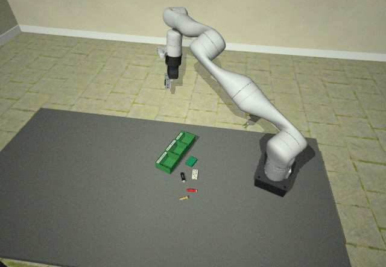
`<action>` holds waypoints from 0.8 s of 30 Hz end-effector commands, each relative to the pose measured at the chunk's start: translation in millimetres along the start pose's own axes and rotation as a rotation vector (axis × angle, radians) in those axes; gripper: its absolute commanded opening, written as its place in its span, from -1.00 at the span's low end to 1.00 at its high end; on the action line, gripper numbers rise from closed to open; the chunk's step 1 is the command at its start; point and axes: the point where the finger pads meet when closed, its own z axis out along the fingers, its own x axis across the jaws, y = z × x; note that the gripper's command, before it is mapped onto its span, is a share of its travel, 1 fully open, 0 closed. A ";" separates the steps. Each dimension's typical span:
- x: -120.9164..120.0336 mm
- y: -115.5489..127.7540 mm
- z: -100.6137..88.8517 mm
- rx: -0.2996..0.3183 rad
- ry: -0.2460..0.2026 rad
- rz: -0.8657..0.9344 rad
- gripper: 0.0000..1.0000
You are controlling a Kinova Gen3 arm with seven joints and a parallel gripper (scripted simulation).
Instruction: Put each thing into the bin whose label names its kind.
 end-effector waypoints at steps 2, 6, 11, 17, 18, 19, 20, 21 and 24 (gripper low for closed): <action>-6.3 0.0 34.5 -0.004 -0.016 0.002 -0.39; -5.5 1.6 52.3 -0.004 -0.016 0.002 -0.39; -25.3 -9.3 44.6 0.009 -0.003 -0.185 -0.39; -48.5 -20.1 42.4 0.017 0.003 -0.357 -0.39; -48.5 -20.1 42.4 0.017 0.003 -0.357 -0.39; -56.3 -23.1 41.9 0.018 0.005 -0.407 -0.39; -60.9 -24.8 41.6 0.020 0.006 -0.445 -0.39; -60.9 -24.8 41.6 0.020 0.006 -0.445 -0.39; -68.8 -27.5 41.4 0.021 0.007 -0.495 -0.39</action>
